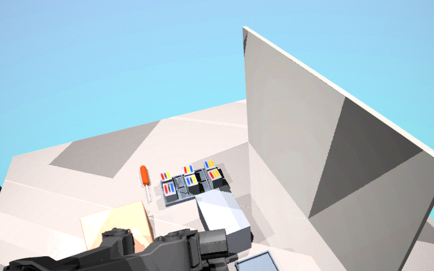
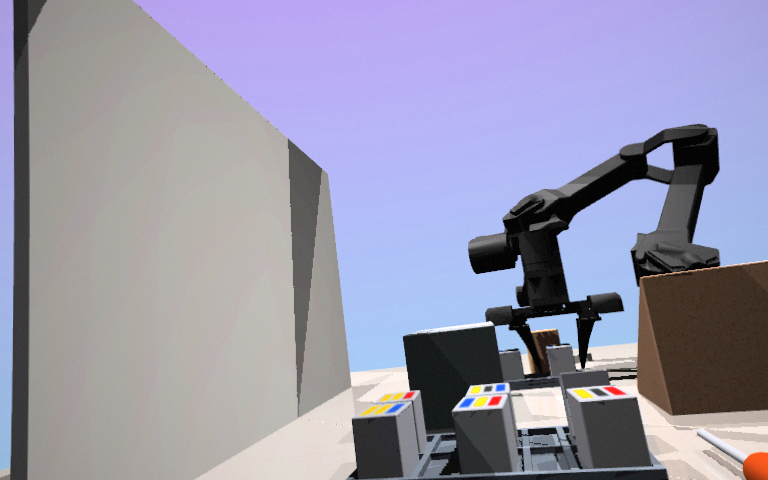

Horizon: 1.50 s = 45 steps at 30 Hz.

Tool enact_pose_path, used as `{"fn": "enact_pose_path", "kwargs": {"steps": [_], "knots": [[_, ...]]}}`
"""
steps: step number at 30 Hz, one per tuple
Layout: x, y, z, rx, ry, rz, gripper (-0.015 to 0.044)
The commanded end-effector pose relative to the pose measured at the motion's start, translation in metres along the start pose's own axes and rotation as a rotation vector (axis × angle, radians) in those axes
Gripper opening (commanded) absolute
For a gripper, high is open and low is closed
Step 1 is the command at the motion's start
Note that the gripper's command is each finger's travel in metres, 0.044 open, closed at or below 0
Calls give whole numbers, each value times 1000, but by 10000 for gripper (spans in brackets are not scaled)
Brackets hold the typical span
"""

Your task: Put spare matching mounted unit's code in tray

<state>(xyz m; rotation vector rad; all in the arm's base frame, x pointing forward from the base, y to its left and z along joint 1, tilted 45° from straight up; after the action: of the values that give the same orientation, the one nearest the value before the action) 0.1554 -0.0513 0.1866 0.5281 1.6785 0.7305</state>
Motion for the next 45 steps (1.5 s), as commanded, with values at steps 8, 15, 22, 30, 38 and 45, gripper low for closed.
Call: {"fn": "enact_pose_path", "kwargs": {"steps": [8, 15, 22, 30, 38, 45], "knots": [[0, 0, 0, 0, -1, 0, 129], [0, 0, 0, 0, -1, 0, 0], [0, 1, 0, -1, -1, 0, 0], [1, 28, 4, -3, 2, 15, 0], [2, 58, 3, 1, 5, 14, 0], [1, 79, 1, 4, 7, 1, 0]]}}
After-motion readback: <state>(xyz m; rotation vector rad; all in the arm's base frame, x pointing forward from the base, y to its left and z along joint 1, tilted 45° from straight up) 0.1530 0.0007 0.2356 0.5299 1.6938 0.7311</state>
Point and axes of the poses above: the point midway between the two fingers, 35 mm back from their tips, its own y axis back along the fingers, its own z axis across the jaws, x = y × z, the point moved 10 cm from there along y, back along the fingers, and after that the axes turned 14 degrees about y, right-handed, at the moved point
